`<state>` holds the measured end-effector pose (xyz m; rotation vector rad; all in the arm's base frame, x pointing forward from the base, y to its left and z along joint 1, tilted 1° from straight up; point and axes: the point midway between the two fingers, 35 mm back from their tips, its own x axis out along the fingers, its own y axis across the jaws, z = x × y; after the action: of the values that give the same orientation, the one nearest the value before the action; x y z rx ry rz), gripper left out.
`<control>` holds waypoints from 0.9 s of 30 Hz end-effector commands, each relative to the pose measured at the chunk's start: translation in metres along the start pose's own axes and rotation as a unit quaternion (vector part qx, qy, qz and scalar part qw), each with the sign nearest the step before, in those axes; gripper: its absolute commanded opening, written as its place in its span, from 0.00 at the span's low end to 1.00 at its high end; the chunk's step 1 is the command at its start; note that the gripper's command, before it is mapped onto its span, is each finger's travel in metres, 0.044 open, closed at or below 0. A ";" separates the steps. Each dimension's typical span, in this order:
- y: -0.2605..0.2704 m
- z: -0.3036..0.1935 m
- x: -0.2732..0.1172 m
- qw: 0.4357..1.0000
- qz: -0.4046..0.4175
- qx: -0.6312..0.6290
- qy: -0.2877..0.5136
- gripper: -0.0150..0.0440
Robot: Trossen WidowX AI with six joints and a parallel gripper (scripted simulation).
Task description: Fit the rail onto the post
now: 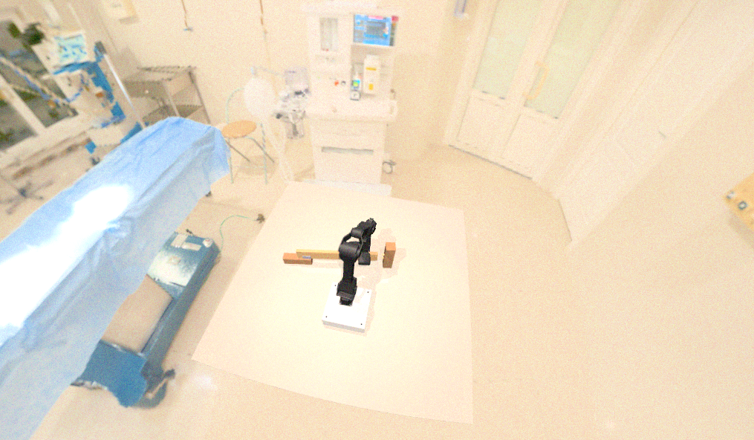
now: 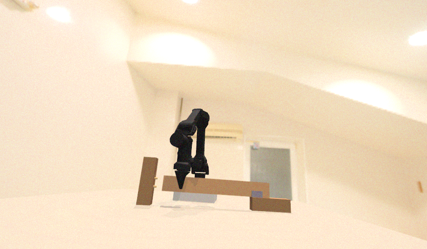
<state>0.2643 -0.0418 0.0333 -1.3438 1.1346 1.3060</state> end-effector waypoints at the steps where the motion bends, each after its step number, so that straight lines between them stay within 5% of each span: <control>1: -0.001 0.000 -0.001 1.000 -0.002 0.000 0.000 0.25; 27: -0.001 -0.004 -0.001 1.000 -0.002 0.000 0.000 0.25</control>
<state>0.2641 -0.0440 0.0334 -1.3403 1.1359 1.3065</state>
